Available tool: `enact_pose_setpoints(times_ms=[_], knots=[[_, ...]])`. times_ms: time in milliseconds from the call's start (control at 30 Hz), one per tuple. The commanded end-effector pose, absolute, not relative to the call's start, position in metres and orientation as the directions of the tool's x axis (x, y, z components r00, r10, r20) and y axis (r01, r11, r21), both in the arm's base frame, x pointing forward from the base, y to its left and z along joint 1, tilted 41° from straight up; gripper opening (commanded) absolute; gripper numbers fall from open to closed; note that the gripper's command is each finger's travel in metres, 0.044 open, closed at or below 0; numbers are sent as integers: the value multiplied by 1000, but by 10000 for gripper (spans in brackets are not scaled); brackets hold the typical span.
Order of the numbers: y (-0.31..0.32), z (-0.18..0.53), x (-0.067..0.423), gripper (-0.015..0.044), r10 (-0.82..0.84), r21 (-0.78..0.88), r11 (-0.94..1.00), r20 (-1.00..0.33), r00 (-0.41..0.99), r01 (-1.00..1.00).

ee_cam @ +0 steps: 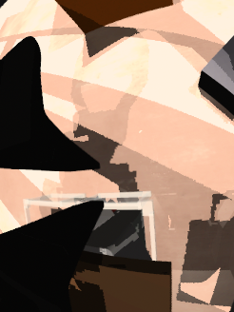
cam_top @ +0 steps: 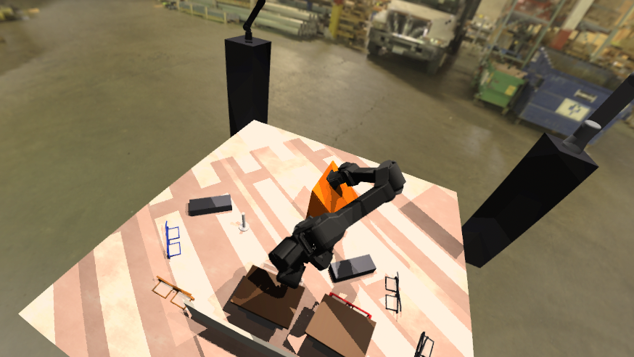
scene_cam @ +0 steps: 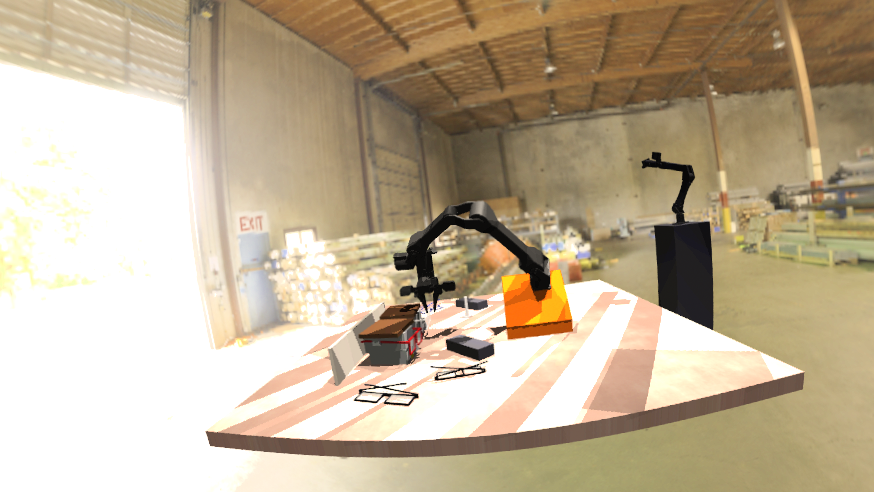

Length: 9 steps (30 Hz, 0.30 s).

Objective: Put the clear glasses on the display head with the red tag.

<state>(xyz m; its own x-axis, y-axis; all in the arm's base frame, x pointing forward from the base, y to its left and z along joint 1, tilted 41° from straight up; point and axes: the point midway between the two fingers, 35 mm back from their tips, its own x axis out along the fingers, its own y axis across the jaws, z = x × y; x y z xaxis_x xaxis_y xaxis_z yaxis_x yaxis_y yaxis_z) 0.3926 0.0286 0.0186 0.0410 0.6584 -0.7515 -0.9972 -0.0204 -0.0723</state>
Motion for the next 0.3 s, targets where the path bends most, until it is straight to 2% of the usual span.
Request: enact_pose_setpoints(times_ms=[0,267], knots=[[23,21,374,107,652,-77,-21,-756,45,-997],[16,26,352,107,652,-76,-21,-757,44,-997]])
